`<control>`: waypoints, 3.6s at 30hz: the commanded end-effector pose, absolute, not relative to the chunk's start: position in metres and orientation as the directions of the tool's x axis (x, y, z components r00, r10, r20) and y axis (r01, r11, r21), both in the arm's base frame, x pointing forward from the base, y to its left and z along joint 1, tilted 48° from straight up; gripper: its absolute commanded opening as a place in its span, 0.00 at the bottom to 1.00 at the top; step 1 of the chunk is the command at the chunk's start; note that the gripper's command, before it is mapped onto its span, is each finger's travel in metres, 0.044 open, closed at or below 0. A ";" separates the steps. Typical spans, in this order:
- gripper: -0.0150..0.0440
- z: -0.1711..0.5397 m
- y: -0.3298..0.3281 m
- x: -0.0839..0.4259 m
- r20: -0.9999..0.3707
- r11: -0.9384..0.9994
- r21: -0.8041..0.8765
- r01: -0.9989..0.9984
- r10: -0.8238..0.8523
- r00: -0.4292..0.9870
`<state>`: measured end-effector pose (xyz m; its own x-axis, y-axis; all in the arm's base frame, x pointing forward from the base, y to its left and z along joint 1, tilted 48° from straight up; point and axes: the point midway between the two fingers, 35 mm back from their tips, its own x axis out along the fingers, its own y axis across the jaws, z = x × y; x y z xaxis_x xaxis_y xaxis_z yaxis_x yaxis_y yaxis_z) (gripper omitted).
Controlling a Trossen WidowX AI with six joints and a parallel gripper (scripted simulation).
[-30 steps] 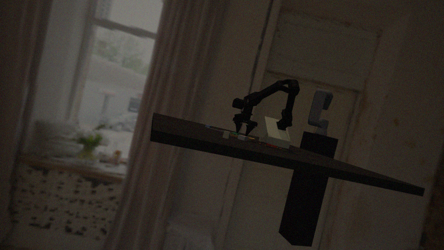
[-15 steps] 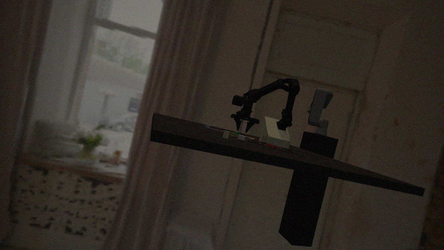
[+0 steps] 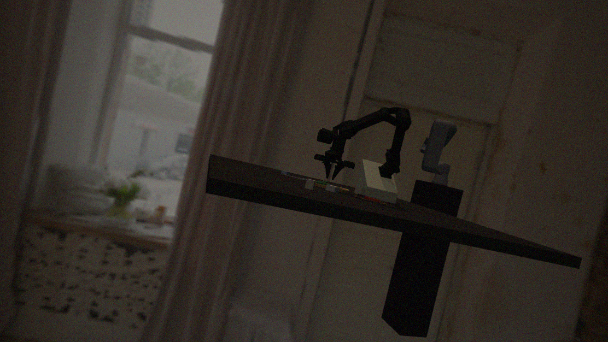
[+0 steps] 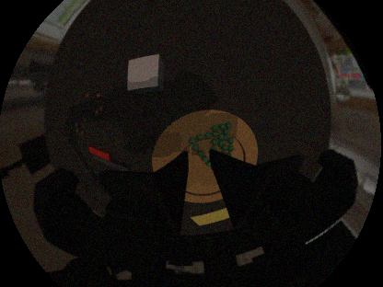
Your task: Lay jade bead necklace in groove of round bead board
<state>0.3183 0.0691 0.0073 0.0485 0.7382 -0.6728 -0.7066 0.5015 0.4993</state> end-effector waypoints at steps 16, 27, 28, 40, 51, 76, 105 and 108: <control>0.46 -0.008 0.084 0.317 -0.673 0.503 0.506 -0.700 0.739 0.044; 0.46 -0.015 0.091 0.316 -0.672 0.502 0.510 -0.698 0.739 0.041; 0.46 -0.015 0.091 0.316 -0.672 0.502 0.510 -0.698 0.739 0.041; 0.25 -0.013 0.090 0.318 -0.675 0.502 0.500 -0.706 0.737 0.046; 0.25 -0.013 0.090 0.318 -0.675 0.502 0.500 -0.706 0.737 0.046; 0.25 0.001 0.096 0.309 -0.672 0.502 0.510 -0.698 0.739 0.041; 0.83 -0.002 0.100 0.311 -0.674 0.502 0.501 -0.705 0.738 0.047; 0.97 0.001 0.096 0.309 -0.672 0.502 0.509 -0.699 0.739 0.041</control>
<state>0.3098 0.0988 -0.0015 0.0426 0.7390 -0.6723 -0.6983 0.5033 0.5090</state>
